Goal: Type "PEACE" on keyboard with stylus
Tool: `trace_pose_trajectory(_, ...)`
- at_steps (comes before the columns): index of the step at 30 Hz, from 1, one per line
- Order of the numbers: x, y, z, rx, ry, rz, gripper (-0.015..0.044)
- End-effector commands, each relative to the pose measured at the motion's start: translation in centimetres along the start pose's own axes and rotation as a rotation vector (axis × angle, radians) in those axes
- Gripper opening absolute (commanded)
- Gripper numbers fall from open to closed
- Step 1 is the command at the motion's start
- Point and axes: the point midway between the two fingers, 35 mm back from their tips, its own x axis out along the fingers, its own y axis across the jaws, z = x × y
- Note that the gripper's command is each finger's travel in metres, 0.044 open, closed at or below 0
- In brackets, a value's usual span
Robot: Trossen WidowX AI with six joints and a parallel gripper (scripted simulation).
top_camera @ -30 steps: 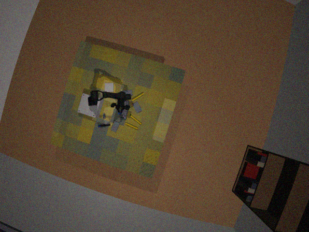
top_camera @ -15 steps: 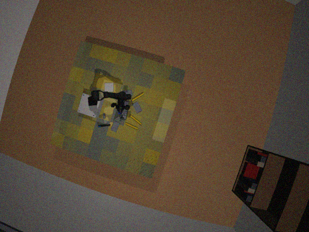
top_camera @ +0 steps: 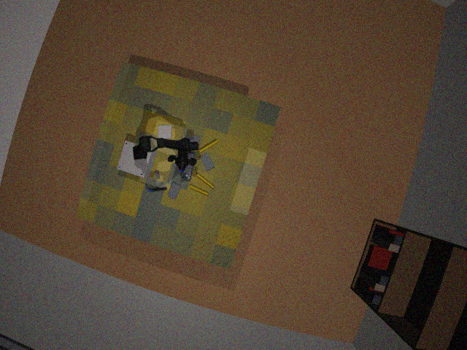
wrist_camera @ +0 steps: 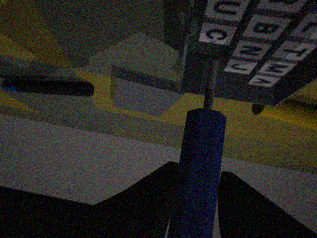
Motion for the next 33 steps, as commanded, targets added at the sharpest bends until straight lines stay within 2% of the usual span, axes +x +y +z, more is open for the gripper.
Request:
trace_pose_trajectory(1,0.15,0.08,0.30,-0.002,-0.001,0.004,0.0081)
trace_pose_trajectory(33,0.46,0.09,0.84,-0.002,-0.001,0.004,0.0081)
